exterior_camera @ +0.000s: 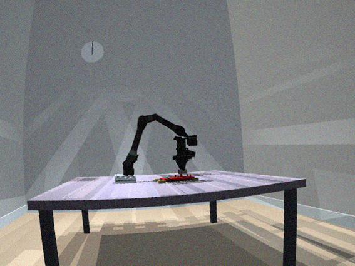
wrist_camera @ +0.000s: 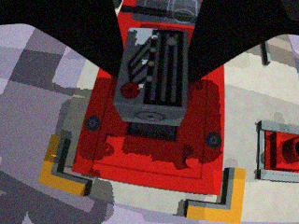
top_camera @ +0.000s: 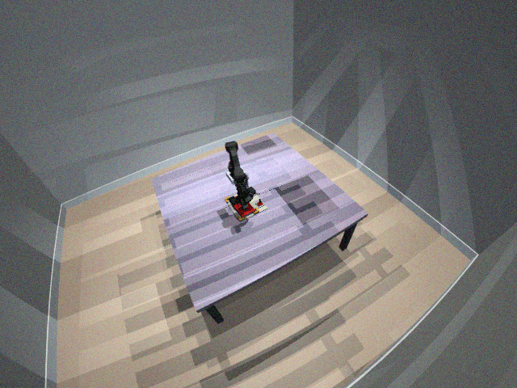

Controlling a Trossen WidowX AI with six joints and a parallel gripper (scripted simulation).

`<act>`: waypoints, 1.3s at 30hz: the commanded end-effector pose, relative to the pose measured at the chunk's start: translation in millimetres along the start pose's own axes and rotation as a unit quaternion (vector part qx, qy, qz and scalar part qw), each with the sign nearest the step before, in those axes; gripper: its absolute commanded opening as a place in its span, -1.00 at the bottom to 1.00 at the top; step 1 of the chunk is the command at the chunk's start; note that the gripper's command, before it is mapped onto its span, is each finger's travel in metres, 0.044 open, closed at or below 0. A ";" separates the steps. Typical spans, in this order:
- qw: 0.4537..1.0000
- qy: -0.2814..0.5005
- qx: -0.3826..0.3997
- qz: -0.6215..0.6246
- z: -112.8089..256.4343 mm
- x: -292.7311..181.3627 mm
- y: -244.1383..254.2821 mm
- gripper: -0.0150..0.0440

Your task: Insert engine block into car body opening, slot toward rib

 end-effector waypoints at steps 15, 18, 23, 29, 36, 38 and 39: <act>0.997 -0.002 0.002 -0.076 0.1 0.9 0.0 0.05; 0.995 -0.002 0.002 -0.096 0.2 1.6 0.3 0.05; 0.995 -0.002 0.002 -0.097 0.3 1.8 0.5 0.05; 1.000 -0.002 0.002 -0.030 0.3 1.9 0.5 0.05; 0.999 -0.003 0.002 0.050 0.3 1.8 0.5 0.05; 0.999 -0.002 0.002 0.040 0.3 1.7 0.5 0.05; 0.999 -0.002 0.002 0.033 0.3 1.6 0.5 0.05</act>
Point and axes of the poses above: the point midway between the two fingers, 35 mm back from their tips, its own z axis back along the fingers, its own y axis across the jaws, x = y × z, the point moved 5 cm from there along z, back along the fingers, and after that the axes turned 9 degrees about z, right-handed, at the moved point
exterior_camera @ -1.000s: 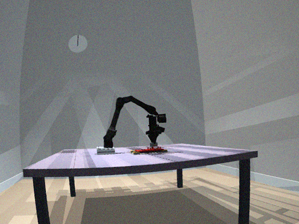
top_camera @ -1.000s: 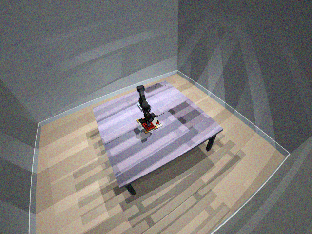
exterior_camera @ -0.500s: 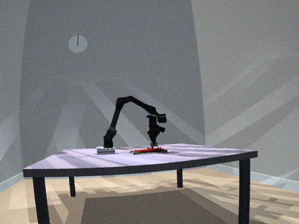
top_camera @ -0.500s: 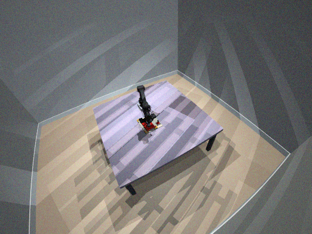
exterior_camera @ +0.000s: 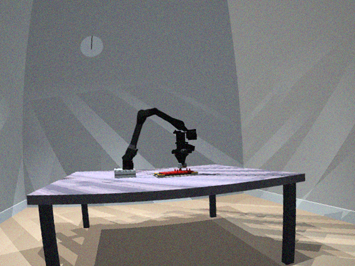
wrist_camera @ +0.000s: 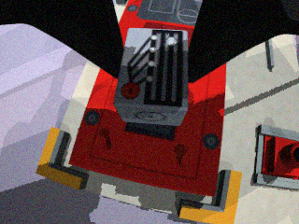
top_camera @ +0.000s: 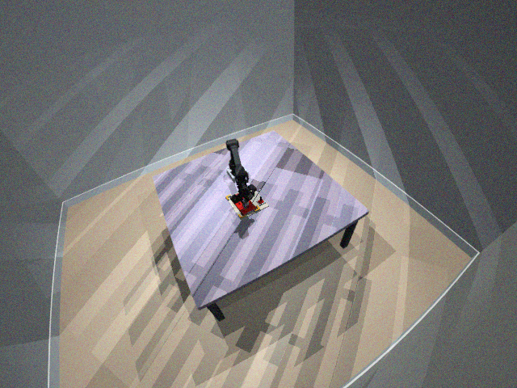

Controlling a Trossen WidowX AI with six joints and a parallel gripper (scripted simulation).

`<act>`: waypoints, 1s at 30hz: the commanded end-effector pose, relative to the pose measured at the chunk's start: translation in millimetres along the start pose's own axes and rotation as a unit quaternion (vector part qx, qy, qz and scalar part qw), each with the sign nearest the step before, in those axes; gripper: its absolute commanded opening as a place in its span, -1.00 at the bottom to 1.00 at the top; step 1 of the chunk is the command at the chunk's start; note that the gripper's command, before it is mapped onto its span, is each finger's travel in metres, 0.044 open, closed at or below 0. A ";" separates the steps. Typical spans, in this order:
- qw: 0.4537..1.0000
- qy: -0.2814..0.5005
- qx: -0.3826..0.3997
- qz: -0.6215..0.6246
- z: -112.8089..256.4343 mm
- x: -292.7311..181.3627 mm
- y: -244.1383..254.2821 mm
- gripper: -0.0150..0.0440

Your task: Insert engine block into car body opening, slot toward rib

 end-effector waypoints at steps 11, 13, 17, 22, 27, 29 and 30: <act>0.996 -0.001 0.002 -0.090 0.2 0.1 0.3 0.05; 0.995 -0.001 0.002 -0.103 -0.2 0.1 0.4 0.05; 0.993 -0.001 0.002 -0.118 -1.0 -0.1 0.6 0.05; 0.997 -0.001 0.002 -0.079 -1.7 -0.2 0.7 0.05; 1.000 -0.002 0.002 -0.019 -2.7 -0.2 0.7 0.05; 1.000 -0.002 0.002 -0.018 -3.1 -0.2 0.7 0.05; 1.000 -0.002 0.002 -0.021 -3.2 -0.2 0.7 0.05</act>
Point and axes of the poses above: the point midway between the two fingers, 35 mm back from their tips, its own z axis back along the fingers, its own y axis across the jaws, x = y × z, the point moved 5 cm from there along z, back along the fingers, and after that the axes turned 9 degrees about z, right-handed, at the moved point
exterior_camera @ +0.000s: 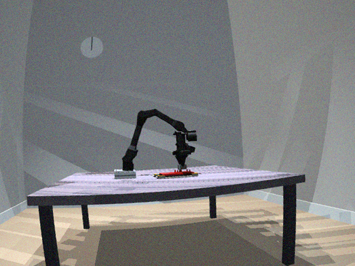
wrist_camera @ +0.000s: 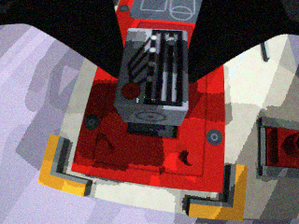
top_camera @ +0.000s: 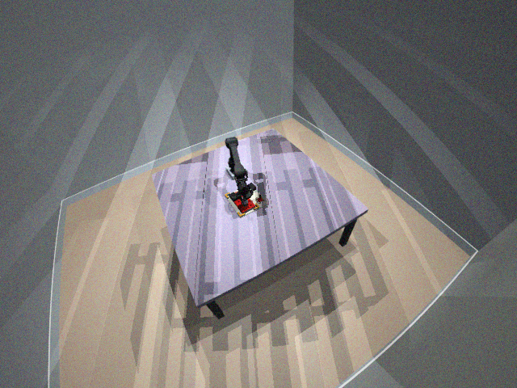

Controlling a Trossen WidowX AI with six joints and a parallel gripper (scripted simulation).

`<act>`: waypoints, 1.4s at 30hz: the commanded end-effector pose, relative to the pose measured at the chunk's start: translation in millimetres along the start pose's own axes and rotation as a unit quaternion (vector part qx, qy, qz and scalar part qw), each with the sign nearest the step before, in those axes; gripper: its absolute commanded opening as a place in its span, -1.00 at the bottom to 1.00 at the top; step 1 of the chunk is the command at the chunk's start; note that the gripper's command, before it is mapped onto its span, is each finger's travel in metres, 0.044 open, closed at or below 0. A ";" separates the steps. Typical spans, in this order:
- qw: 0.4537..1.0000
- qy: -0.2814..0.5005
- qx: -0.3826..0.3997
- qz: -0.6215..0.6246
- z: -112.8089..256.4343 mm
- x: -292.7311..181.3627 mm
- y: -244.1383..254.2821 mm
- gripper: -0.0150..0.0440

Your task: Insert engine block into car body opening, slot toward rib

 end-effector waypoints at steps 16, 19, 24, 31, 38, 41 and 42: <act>1.000 -0.001 0.002 -0.031 -4.3 0.4 0.5 0.05; 1.000 -0.001 0.002 -0.023 -4.9 0.4 0.5 0.05; 1.000 -0.001 0.002 -0.017 -6.0 0.5 0.6 0.05; 1.000 -0.001 0.002 -0.021 -7.4 0.5 0.6 0.05; 1.000 -0.001 0.002 -0.027 -8.9 0.6 0.6 0.05; 1.000 -0.001 0.002 -0.029 -9.5 0.7 0.6 0.05; 1.000 -0.001 0.002 -0.029 -9.7 0.7 0.6 0.05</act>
Point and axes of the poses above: the point midway between the two fingers, 35 mm back from their tips, its own z axis back along the fingers, its own y axis across the jaws, x = y × z, the point moved 5 cm from there along z, back along the fingers, and after that the axes turned 9 degrees about z, right-handed, at the moved point
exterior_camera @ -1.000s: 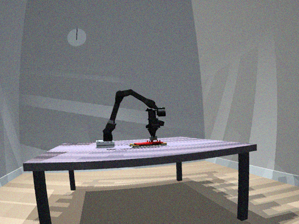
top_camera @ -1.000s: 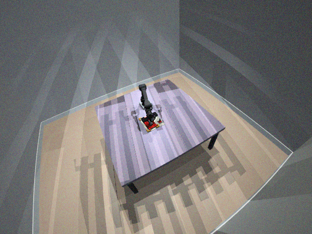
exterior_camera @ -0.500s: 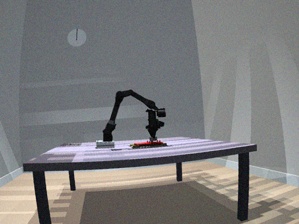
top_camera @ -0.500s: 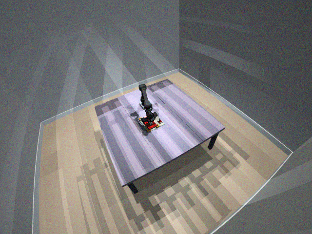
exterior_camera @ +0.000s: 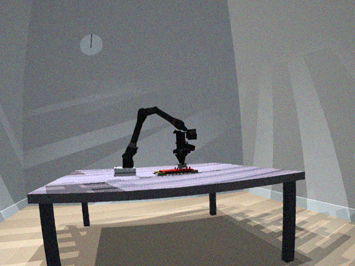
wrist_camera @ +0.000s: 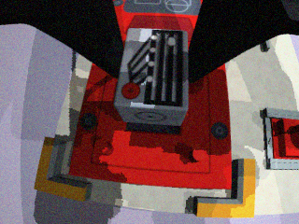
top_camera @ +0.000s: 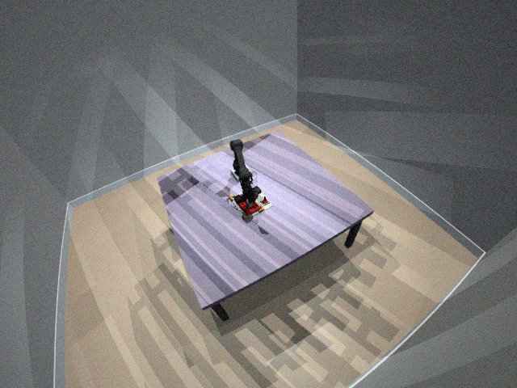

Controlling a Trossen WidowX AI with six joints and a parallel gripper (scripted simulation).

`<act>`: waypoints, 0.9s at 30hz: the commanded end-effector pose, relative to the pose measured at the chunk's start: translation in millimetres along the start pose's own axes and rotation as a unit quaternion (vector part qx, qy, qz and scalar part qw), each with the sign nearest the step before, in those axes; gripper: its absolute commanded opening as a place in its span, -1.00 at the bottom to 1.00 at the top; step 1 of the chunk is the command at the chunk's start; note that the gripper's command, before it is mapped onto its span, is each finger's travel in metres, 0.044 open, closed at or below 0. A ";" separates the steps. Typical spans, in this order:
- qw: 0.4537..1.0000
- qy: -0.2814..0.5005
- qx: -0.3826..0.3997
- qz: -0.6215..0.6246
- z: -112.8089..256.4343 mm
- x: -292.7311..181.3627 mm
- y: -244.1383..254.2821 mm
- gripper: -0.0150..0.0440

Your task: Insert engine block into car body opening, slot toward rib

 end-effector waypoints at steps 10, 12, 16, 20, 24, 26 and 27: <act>1.000 -0.001 0.002 -0.001 -3.2 0.3 0.5 0.05; 1.000 -0.001 0.002 -0.001 -3.6 0.4 0.5 0.05; 1.000 -0.001 0.002 0.000 -4.5 0.4 0.5 0.05; 1.000 -0.001 0.002 0.001 -5.3 0.4 0.5 0.05; 1.000 -0.001 0.002 0.002 -6.1 0.4 0.5 0.05; 1.000 -0.001 0.002 0.003 -6.5 0.5 0.5 0.05; 1.000 -0.001 0.002 0.003 -6.7 0.5 0.5 0.05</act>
Point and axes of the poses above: the point midway between the two fingers, 35 mm back from their tips, its own z axis back along the fingers, its own y axis across the jaws, x = y × z, the point moved 5 cm from there along z, back along the fingers, and after that the axes turned 9 degrees about z, right-handed, at the moved point
